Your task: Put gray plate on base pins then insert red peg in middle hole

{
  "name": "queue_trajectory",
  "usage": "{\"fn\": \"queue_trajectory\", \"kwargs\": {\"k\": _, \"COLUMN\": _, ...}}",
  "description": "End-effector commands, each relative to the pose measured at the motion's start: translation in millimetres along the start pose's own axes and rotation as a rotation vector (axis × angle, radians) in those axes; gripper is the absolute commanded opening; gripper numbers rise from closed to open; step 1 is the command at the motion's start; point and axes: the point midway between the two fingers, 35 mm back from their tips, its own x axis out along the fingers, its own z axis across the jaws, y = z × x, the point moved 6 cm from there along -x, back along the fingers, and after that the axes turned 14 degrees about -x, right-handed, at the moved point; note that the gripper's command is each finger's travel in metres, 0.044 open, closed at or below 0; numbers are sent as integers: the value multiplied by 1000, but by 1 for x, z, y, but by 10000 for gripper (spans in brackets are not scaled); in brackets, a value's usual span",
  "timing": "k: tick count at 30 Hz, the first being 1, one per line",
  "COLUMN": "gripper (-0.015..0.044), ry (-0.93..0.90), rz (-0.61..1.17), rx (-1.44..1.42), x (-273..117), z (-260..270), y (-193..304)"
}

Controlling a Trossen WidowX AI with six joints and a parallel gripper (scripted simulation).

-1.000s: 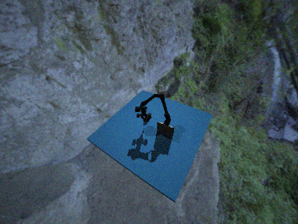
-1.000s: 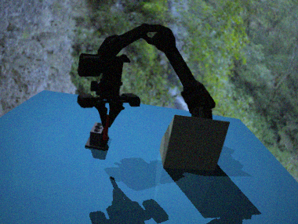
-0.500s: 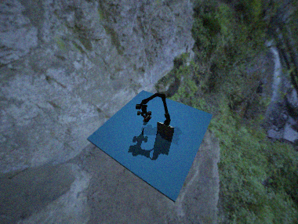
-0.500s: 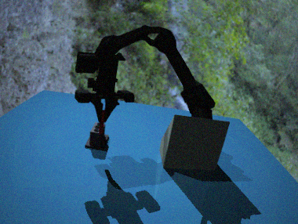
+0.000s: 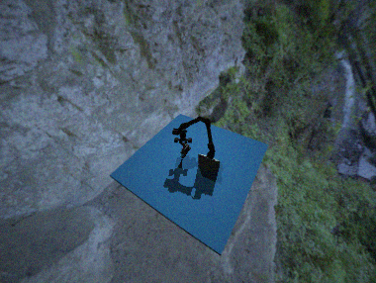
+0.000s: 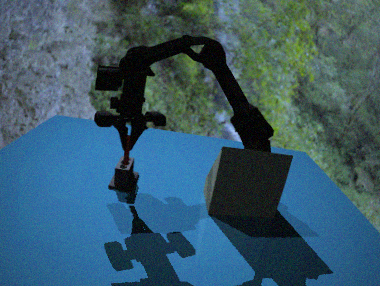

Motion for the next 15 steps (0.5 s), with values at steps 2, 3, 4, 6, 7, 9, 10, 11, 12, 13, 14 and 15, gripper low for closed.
{"fn": "queue_trajectory", "kwargs": {"k": 2, "gripper": 0, "ry": -1, "rz": -11, "rx": 8, "x": -2, "z": -9, "y": -17}}
{"fn": "queue_trajectory", "kwargs": {"k": 3, "gripper": 0, "ry": 1, "rz": -12, "rx": 9, "x": -2, "z": -11, "y": -19}}
{"fn": "queue_trajectory", "kwargs": {"k": 4, "gripper": 0, "ry": 2, "rz": -13, "rx": 10, "x": -2, "z": -12, "y": -22}}
{"fn": "queue_trajectory", "kwargs": {"k": 6, "gripper": 0, "ry": 5, "rz": -15, "rx": 12, "x": -2, "z": -15, "y": -27}}
{"fn": "queue_trajectory", "kwargs": {"k": 7, "gripper": 0, "ry": 7, "rz": -16, "rx": 13, "x": -2, "z": -17, "y": -30}}
{"fn": "queue_trajectory", "kwargs": {"k": 9, "gripper": 0, "ry": 10, "rz": -19, "rx": 15, "x": -2, "z": -20, "y": -35}}
{"fn": "queue_trajectory", "kwargs": {"k": 10, "gripper": 0, "ry": 11, "rz": -19, "rx": 15, "x": -1, "z": -21, "y": -36}}
{"fn": "queue_trajectory", "kwargs": {"k": 11, "gripper": 0, "ry": 12, "rz": -19, "rx": 15, "x": -1, "z": -21, "y": -36}}
{"fn": "queue_trajectory", "kwargs": {"k": 12, "gripper": 0, "ry": 12, "rz": -19, "rx": 15, "x": -1, "z": -21, "y": -36}}
{"fn": "queue_trajectory", "kwargs": {"k": 13, "gripper": 0, "ry": 12, "rz": -19, "rx": 15, "x": -1, "z": -21, "y": -36}}
{"fn": "queue_trajectory", "kwargs": {"k": 14, "gripper": 0, "ry": 12, "rz": -19, "rx": 15, "x": -1, "z": -21, "y": -36}}
{"fn": "queue_trajectory", "kwargs": {"k": 15, "gripper": 0, "ry": 12, "rz": -19, "rx": 15, "x": -1, "z": -21, "y": -36}}
